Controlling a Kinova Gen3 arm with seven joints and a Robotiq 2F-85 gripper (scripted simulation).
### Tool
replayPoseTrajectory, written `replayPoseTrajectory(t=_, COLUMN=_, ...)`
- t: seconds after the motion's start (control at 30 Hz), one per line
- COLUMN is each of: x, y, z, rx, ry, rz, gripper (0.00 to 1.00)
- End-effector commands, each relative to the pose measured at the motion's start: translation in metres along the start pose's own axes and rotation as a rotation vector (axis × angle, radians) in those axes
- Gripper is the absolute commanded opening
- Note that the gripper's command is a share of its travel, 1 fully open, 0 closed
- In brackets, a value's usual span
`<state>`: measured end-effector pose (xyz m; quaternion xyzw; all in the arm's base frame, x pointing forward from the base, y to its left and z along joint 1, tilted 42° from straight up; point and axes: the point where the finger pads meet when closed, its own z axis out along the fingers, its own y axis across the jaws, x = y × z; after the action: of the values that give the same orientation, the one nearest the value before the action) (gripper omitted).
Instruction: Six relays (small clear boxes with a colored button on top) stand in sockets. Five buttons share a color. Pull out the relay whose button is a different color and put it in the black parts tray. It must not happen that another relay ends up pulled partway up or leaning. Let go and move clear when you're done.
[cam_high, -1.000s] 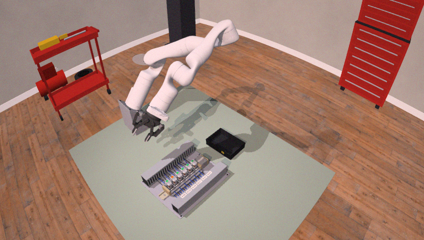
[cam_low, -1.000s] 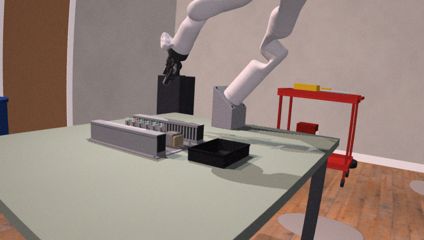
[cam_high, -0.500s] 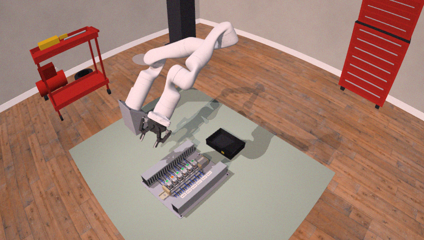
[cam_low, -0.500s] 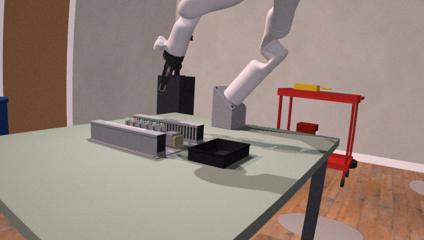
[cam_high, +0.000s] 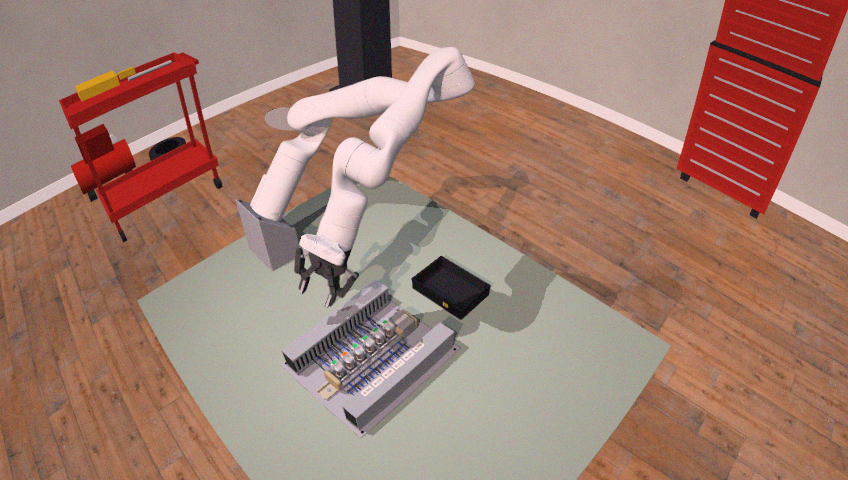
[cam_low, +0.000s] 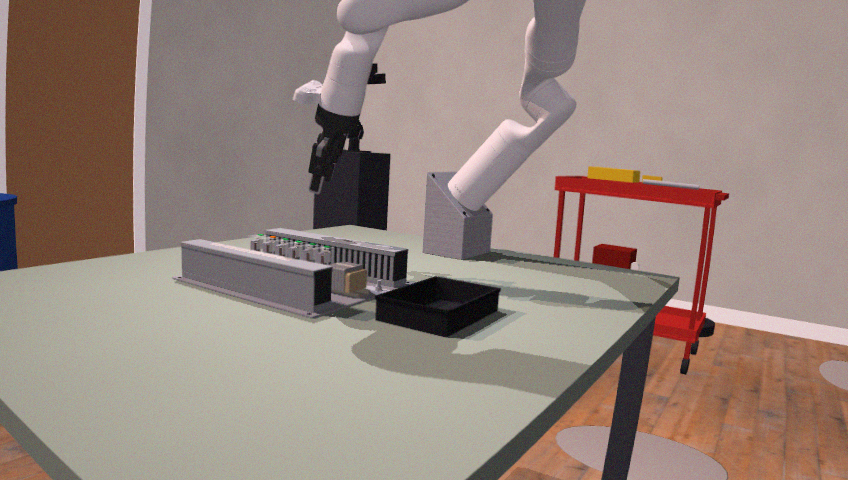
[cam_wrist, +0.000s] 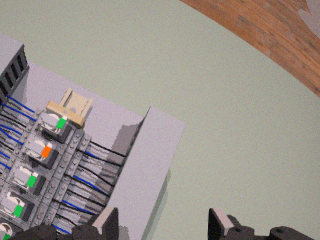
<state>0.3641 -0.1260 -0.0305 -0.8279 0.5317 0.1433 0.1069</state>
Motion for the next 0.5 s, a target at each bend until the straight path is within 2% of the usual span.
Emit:
replayPoseTrajectory(t=0.0, x=0.003, y=-0.006, z=0.001, rx=0.018, ry=-0.017, rz=0.033, gripper=0.61)
replayPoseTrajectory(t=0.23, x=0.000, y=-0.030, z=0.001, rx=0.074, ry=-0.074, rz=0.121, gripper=0.61)
replayPoseTrajectory(t=0.3, x=0.000, y=-0.030, z=0.001, rx=0.074, ry=-0.074, rz=0.121, gripper=0.61)
replayPoseTrajectory(t=0.47, x=-0.002, y=-0.046, z=0.000, rx=0.109, ry=-0.116, rz=0.177, gripper=0.61)
